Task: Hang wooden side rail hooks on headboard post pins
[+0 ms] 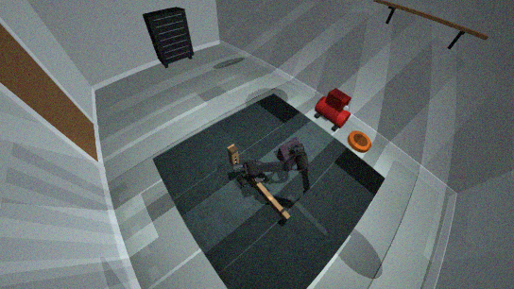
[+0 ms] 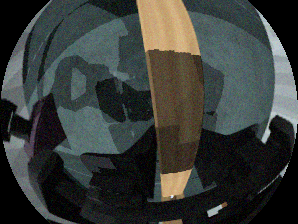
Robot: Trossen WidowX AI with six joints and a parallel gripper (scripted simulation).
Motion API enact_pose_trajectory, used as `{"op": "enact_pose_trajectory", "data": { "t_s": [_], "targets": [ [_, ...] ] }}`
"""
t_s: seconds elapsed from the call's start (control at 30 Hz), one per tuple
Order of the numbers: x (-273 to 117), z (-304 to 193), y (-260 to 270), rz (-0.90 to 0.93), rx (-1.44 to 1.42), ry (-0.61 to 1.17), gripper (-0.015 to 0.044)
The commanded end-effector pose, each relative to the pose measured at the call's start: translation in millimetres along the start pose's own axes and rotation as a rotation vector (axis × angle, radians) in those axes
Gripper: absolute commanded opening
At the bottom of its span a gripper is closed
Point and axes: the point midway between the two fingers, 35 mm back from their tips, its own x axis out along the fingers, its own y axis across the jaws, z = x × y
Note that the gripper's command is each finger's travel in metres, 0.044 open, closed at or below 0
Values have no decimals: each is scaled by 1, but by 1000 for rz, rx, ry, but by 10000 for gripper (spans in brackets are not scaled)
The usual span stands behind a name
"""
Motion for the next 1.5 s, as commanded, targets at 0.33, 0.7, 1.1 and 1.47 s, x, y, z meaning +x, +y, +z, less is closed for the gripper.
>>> {"op": "enact_pose_trajectory", "data": {
  "t_s": [0.33,0.7,1.1,1.47],
  "targets": [
    [-11,0,-3,-23,-5,5,0],
    [-13,0,-3,-23,-5,5,0],
    [-15,0,-3,-23,-5,5,0],
    [-17,0,-3,-23,-5,6,0]
  ]
}}
